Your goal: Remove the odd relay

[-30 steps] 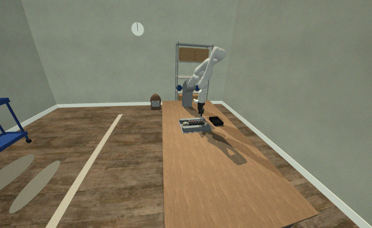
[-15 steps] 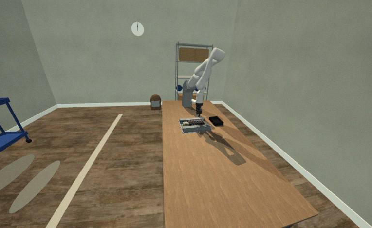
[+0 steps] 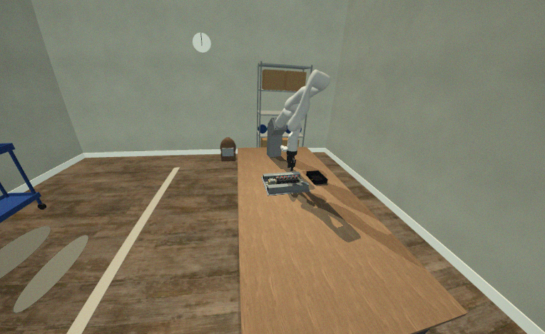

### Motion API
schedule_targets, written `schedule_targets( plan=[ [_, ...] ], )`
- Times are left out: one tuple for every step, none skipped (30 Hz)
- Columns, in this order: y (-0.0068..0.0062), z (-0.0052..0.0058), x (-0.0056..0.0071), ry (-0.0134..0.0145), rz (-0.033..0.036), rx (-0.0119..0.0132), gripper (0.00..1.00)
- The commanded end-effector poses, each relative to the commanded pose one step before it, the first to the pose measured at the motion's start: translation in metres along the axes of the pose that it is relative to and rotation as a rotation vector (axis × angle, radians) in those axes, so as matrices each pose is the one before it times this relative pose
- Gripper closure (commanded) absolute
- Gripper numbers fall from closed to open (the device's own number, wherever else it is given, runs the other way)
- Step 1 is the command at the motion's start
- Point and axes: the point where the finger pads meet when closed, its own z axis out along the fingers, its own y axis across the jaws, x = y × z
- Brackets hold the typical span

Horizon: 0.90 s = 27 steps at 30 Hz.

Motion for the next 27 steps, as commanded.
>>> schedule_targets(
  plan=[
    [-0.0004, -0.00041, 0.00016, 0.0004, 0.00003, 0.00108, 0.39],
    [0.0, 0.0, 0.0, 0.0, 0.0, 0.0, 0.39],
    [0.0, 0.0, 0.0, 0.0, 0.0, 0.0, 0.39],
    [0.0, 0.0, 0.0, 0.0, 0.0, 0.0, 0.39],
    [0.0, 0.0, 0.0, 0.0, 0.0, 0.0, 0.39],
    [0.0, 0.0, 0.0, 0.0, 0.0, 0.0, 0.39],
    [0.0, 0.0, 0.0, 0.0, 0.0, 0.0, 0.39],
    [0.0, 0.0, 0.0, 0.0, 0.0, 0.0, 0.39],
    [0.0, 0.0, 0.0, 0.0, 0.0, 0.0, 0.39],
    [0.0, 0.0, 0.0, 0.0, 0.0, 0.0, 0.39],
    [0.0, 0.0, 0.0, 0.0, 0.0, 0.0, 0.39],
    [0.0, 0.00002, 0.0, 0.0, 0.0, 0.0, 0.39],
    [-0.00001, 0.00011, 0.0, 0.0, 0.0, 0.0, 0.39],
    [-0.00003, 0.00024, 0.00001, -0.00001, 0.00001, 0.0, 0.39],
    [-0.00005, 0.00038, 0.00002, -0.00001, 0.00001, 0.00001, 0.39],
    [-0.00006, 0.00049, 0.00002, -0.00001, 0.00001, 0.0, 0.39],
    [-0.00006, 0.00055, 0.00002, 0.0, 0.0, 0.0, 0.39],
    [-0.00006, 0.00055, 0.00003, 0.0, 0.0, 0.0, 0.39],
    [-0.00005, 0.00049, 0.00002, 0.00001, -0.00001, 0.0, 0.39],
    [-0.00004, 0.00038, 0.00002, 0.00001, -0.00001, -0.00001, 0.39],
    [-0.00003, 0.00025, 0.00001, 0.00001, -0.00001, 0.0, 0.39],
    [0.0, 0.0, 0.0, 0.0, 0.0, 0.0, 0.39],
    [0.0, 0.0, 0.0, 0.0, 0.0, 0.0, 0.39],
    [-0.00001, 0.00011, 0.00001, 0.0, 0.0, 0.0, 0.39],
    [0.0, 0.00002, 0.0, 0.0, 0.0, 0.0, 0.39],
    [0.0, 0.0, 0.0, 0.0, 0.0, 0.0, 0.39],
    [0.0, 0.0, 0.0, 0.0, 0.0, 0.0, 0.39]
  ],
)
